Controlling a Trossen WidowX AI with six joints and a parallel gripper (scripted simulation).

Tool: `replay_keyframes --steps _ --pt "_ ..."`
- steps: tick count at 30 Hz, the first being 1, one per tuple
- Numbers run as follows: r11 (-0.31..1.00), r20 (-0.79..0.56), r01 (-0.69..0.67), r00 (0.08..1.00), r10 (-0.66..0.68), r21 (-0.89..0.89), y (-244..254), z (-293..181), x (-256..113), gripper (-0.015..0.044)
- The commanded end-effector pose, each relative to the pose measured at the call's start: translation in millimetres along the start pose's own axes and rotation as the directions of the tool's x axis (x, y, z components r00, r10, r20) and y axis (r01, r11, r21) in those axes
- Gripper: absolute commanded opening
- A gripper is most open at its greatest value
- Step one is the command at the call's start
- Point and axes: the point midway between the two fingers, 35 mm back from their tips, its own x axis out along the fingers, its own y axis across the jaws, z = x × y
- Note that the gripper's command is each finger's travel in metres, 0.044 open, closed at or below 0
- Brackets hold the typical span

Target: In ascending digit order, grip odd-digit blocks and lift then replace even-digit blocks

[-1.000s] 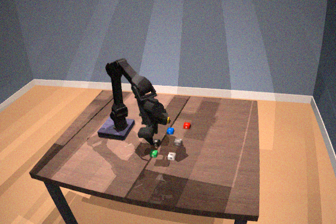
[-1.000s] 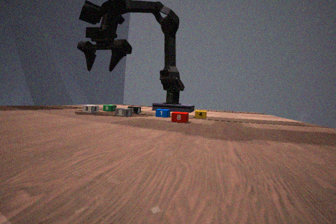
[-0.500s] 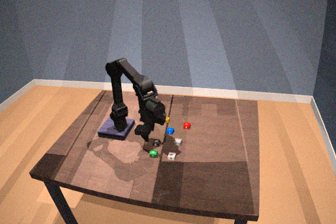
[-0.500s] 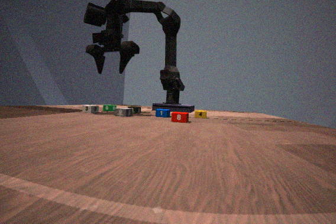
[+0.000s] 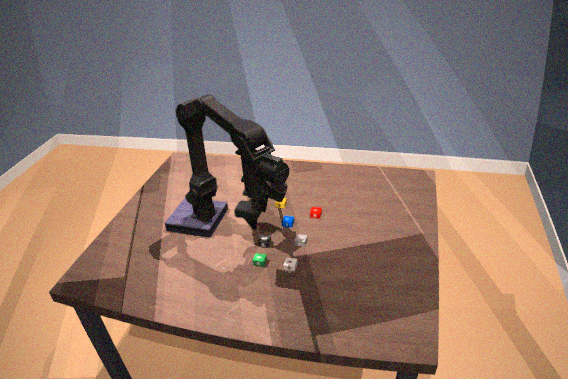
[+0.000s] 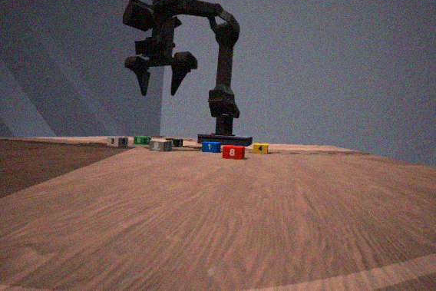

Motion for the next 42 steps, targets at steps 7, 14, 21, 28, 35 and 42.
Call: replay_keyframes --steps 7,14,21,28,35,42 --pt "1.0 -0.001 -0.006 1.0 0.006 -0.008 54 -10 1 0.04" --pt "1.0 -0.001 -0.006 1.0 0.006 -0.008 54 -10 1 0.04" --pt "1.0 -0.001 -0.006 1.0 0.006 -0.008 54 -10 1 0.04" --pt "1.0 0.002 -0.01 1.0 0.01 -0.008 99 16 -1 0.04" --pt "1.0 0.003 -0.016 1.0 0.016 -0.008 152 33 -1 0.04" --pt "1.0 0.003 -0.016 1.0 0.016 -0.008 152 33 -1 0.04"
